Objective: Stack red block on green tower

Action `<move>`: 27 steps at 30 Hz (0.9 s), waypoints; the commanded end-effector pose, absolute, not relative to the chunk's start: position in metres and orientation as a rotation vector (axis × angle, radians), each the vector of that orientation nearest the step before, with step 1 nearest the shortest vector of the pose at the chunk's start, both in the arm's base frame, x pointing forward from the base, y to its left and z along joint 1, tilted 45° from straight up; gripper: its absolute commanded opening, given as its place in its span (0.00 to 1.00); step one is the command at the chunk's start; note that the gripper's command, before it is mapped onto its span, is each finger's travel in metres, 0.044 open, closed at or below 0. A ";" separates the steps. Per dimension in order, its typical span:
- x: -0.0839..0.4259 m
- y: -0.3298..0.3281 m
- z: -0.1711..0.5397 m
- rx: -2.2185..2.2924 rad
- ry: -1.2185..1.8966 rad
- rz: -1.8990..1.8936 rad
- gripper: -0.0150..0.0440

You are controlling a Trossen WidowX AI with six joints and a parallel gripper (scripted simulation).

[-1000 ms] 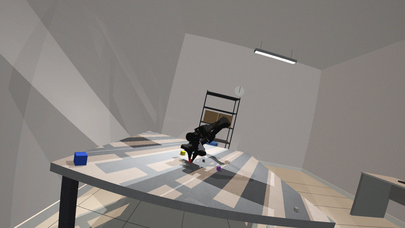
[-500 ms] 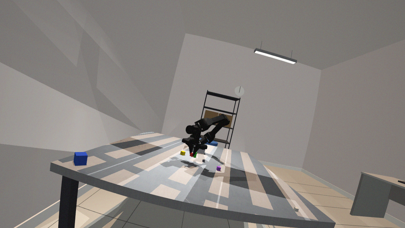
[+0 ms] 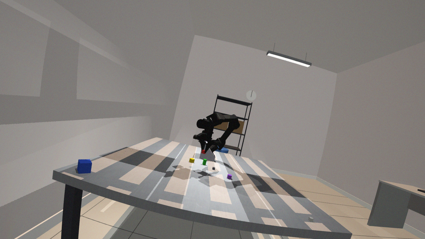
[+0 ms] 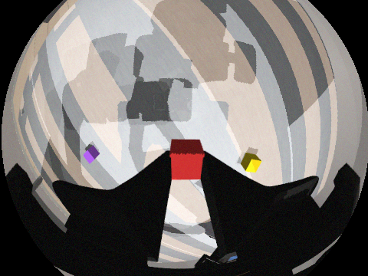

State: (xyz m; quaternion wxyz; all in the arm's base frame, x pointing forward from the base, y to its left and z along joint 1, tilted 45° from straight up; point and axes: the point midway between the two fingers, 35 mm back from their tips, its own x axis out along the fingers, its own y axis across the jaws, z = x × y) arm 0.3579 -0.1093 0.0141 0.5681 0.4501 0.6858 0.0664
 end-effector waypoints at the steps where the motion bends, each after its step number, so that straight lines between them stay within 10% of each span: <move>1: 0.358 -0.109 0.014 1.053 1.616 0.159 0.25; 27: 0.271 -0.108 0.025 1.047 1.624 0.153 0.25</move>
